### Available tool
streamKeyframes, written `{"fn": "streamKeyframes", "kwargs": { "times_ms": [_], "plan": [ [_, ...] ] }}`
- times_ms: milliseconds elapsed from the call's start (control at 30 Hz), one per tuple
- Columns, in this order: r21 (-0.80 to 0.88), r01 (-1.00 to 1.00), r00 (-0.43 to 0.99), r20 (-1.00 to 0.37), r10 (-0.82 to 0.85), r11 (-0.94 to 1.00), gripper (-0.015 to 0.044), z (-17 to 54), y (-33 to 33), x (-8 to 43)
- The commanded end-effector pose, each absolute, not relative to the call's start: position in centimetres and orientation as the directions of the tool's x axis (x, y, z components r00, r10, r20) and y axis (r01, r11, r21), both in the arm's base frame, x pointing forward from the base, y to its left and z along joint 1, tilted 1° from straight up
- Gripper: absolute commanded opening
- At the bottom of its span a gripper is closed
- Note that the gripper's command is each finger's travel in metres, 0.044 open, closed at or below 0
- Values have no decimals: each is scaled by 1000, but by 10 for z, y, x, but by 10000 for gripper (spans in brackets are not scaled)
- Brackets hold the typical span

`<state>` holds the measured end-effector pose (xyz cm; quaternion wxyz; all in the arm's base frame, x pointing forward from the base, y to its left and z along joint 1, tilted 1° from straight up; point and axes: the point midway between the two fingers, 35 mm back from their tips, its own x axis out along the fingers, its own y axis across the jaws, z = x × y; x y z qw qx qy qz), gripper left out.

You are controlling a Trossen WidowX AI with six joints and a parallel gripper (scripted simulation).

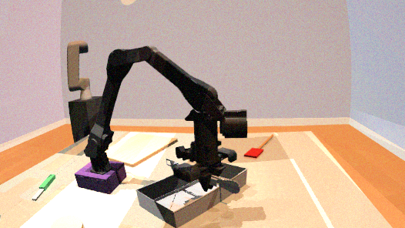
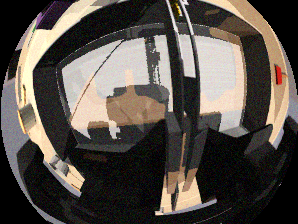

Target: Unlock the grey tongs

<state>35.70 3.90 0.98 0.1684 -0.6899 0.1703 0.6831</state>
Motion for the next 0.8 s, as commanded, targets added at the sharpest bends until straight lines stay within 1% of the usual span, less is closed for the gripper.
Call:
{"fn": "streamKeyframes", "kwargs": {
  "times_ms": [0,100,133,333,767],
  "plan": [
    [-3,-465,11,-1000,-2,-885,-60,10,40,358],
    [-3,-465,11,-1000,-2,-885,-139,13,40,358],
    [-3,-465,11,-1000,-3,-885,-150,18,40,358],
    [1,-462,9,-1000,-6,-887,-150,86,40,357],
    [4,-466,2,-1000,-6,-885,-150,85,40,355]
  ]
}}
